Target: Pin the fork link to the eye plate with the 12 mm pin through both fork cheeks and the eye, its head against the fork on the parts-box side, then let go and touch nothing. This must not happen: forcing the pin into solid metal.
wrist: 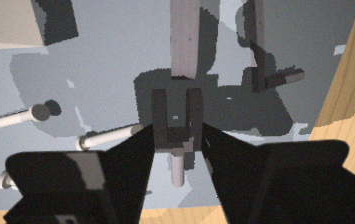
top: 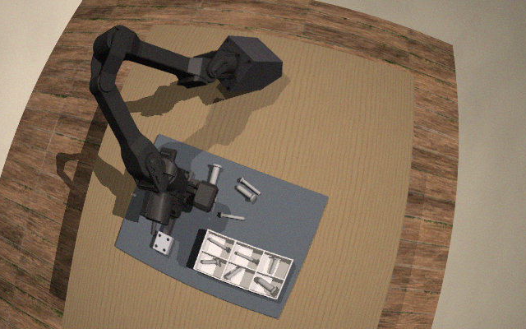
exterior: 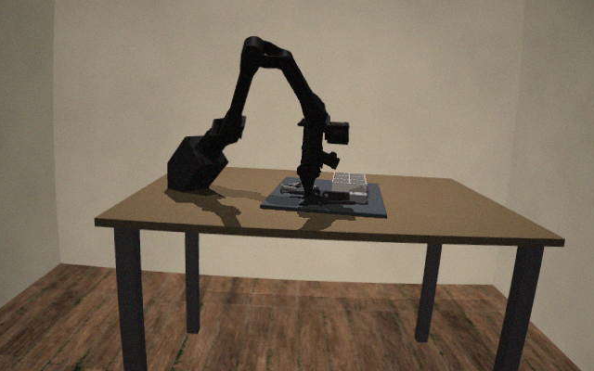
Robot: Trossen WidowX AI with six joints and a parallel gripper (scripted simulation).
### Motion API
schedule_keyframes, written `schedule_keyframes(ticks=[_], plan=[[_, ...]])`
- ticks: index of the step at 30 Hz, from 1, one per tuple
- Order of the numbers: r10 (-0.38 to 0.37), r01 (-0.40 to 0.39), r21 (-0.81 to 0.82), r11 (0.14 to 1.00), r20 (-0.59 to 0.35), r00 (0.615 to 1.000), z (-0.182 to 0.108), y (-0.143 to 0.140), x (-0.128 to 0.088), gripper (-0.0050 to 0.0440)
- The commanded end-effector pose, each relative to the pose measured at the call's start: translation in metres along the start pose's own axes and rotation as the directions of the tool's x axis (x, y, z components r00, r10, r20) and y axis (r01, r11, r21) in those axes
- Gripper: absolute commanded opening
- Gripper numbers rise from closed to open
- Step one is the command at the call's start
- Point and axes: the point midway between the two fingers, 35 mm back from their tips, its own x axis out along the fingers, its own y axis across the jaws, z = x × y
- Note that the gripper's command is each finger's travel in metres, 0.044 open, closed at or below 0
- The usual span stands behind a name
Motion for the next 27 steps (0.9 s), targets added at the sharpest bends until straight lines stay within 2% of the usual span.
schedule_keyframes(ticks=[1,27], plan=[[0.003,-0.003,0.01,1.0,0.014,1.0,0.0079,0.0006,0.0007,0.0124],[0.003,-0.003,0.01,1.0,0.014,1.0,0.0125,0.0009,-0.004,0.0124]])
